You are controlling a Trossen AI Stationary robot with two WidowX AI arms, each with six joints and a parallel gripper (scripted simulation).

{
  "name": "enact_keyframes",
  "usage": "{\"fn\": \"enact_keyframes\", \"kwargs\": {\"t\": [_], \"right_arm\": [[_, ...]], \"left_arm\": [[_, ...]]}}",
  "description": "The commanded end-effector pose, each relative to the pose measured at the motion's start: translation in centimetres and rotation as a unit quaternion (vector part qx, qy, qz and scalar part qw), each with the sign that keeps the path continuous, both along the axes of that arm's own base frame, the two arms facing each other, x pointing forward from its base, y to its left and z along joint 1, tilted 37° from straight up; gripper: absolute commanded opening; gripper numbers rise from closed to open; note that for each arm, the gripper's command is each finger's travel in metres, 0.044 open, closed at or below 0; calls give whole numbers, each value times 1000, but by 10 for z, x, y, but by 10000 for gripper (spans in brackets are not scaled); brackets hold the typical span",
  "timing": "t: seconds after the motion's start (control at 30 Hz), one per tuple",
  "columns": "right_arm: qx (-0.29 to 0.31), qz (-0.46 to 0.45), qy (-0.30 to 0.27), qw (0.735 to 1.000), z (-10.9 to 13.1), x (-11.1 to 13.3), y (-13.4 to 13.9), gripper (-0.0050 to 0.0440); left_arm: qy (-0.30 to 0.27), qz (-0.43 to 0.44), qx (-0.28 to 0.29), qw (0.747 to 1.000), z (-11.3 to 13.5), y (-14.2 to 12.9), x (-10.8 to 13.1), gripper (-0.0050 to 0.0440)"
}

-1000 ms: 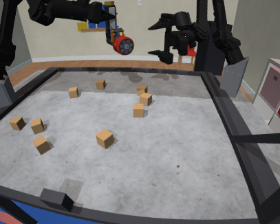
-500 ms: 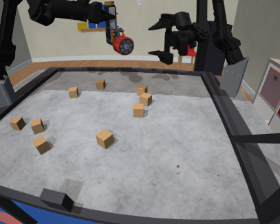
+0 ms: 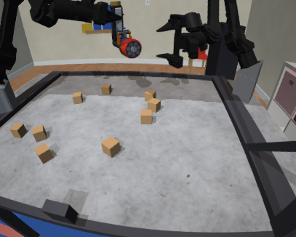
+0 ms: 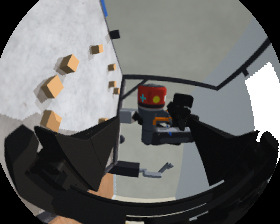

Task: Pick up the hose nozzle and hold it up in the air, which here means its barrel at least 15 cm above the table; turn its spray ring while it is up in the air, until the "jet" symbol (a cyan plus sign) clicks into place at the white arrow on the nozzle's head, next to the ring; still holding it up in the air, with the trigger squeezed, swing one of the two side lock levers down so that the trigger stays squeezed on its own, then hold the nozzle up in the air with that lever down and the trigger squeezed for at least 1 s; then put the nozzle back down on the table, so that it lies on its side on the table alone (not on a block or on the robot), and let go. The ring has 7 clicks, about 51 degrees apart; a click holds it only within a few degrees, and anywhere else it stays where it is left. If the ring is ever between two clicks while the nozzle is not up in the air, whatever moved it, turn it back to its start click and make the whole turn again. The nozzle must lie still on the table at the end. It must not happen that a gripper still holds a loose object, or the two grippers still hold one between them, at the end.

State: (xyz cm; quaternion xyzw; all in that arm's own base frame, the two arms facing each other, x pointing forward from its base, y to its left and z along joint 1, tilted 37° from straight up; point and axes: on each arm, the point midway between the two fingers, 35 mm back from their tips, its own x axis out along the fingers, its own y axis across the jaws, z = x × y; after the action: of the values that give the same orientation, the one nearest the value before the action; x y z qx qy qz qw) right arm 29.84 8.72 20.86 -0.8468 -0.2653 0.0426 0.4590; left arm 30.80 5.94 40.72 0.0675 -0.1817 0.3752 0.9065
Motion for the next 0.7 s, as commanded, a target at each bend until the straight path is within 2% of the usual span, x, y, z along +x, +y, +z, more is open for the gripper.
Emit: {"fn": "enact_keyframes", "kwargs": {"t": [0.0, 0.3, 0.67], "right_arm": [[2, 2, -6, 1000, 4, 0, 1, 406], [4, -1, -4, 1000, 8, 2, 2, 406], [15, -14, 31, 999, 19, 14, 13, 406]], "left_arm": [[-21, -6, -2, 1000, 11, -1, -6, 169], [-21, -6, -2, 1000, 11, -1, -6, 169], [-21, -6, -2, 1000, 11, -1, -6, 169]]}}
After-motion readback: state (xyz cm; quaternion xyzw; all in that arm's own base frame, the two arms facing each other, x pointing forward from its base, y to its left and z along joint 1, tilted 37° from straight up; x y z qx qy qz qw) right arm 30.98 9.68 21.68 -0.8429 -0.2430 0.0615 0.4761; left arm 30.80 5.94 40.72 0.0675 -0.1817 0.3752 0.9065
